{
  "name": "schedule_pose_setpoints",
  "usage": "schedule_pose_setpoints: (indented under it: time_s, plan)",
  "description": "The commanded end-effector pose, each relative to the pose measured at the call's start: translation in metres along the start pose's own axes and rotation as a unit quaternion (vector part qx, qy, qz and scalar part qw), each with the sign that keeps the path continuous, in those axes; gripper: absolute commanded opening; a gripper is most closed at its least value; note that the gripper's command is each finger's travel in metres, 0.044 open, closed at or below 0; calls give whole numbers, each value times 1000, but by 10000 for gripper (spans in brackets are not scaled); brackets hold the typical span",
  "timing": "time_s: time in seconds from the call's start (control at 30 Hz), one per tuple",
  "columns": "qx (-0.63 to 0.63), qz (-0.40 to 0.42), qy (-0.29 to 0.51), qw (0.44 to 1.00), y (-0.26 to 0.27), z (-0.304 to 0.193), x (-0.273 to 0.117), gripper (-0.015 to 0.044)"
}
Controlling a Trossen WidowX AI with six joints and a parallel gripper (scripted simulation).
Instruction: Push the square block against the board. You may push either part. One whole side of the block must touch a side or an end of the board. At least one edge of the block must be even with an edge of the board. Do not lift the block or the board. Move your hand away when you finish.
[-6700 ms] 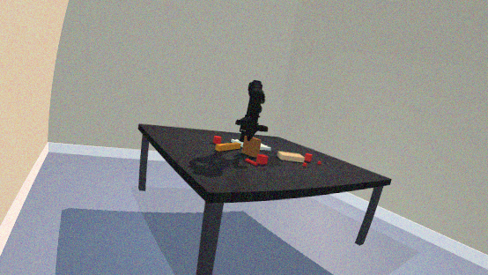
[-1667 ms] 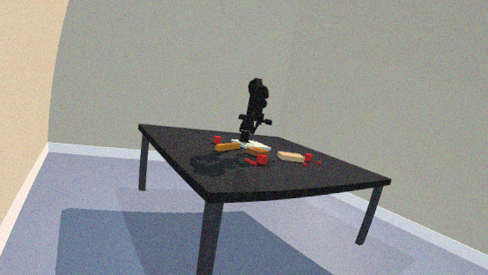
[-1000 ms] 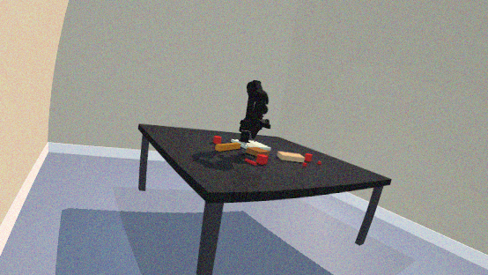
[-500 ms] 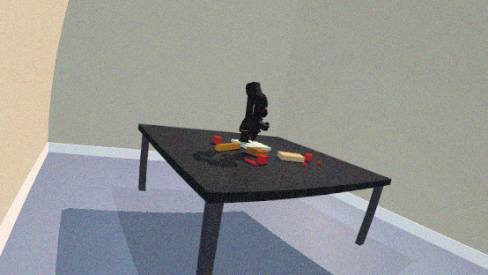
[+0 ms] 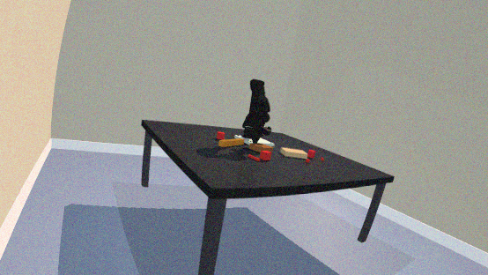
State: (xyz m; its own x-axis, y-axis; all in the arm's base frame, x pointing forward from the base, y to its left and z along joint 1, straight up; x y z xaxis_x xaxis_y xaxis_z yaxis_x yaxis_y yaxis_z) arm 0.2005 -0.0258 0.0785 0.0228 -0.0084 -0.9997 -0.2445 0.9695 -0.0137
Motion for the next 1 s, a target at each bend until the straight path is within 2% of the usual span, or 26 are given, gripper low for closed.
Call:
schedule_pose_setpoints:
  time_s: [0.0, 0.97]
  plan:
    - [-2, 2, -1, 1000, 1, 3, 2, 0]
    - [-2, 2, -2, 1000, 5, 26, 0, 0]
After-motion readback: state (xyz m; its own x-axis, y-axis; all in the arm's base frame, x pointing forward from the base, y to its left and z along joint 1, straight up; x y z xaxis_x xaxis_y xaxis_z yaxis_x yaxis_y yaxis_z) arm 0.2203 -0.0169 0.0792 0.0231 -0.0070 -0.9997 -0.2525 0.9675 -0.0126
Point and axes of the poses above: the point midway between the two fingers, 35 mm back from their tips, its own x axis out along the fingers, its own y axis across the jaws, z = x × y, the point moved 5 cm from there along -x, back along the fingers, and after that the axes turned 15 degrees about x, right-handed, at the moved point
